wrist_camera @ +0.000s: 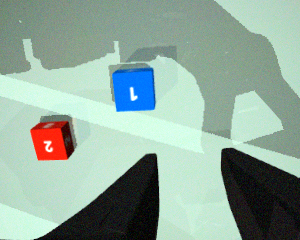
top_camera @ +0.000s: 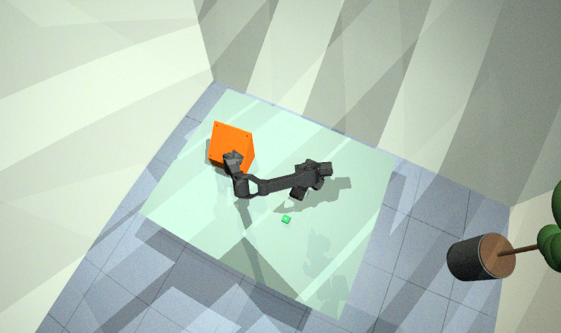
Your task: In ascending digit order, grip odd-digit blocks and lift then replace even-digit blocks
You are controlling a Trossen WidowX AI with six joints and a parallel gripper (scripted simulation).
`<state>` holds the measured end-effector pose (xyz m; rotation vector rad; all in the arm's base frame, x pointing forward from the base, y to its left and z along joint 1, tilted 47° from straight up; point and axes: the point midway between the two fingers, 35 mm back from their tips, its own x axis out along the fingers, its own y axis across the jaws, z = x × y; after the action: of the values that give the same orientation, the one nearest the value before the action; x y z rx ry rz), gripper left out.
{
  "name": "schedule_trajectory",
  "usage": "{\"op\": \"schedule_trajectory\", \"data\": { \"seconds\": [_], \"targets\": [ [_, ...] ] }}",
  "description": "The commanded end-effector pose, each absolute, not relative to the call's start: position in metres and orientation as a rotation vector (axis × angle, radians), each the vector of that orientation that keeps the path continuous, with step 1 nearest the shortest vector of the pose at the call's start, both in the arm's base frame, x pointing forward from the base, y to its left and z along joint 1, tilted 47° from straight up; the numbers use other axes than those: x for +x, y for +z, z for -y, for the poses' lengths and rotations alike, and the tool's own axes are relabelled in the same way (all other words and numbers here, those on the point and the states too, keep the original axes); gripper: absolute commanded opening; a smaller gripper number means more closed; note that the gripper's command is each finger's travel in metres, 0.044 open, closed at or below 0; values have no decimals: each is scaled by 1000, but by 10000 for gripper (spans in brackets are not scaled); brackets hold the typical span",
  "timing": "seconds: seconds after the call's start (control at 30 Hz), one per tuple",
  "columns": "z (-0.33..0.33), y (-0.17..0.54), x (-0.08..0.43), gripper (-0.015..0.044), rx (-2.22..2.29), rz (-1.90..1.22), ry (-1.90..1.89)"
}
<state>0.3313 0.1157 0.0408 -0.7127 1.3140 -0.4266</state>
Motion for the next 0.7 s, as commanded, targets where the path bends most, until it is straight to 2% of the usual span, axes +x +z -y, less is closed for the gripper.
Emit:
{"op": "schedule_trajectory", "data": {
  "seconds": [0.0, 0.17, 0.37, 0.67],
  "targets": [
    [-65, 89, 341, 120, -730, -1315, -436],
    [-7, 141, 338, 120, -747, -1308, -465],
    [-5, 143, 337, 120, -748, -1308, -467],
    [52, 89, 355, 356, -750, -1306, -470]
  ]
}}
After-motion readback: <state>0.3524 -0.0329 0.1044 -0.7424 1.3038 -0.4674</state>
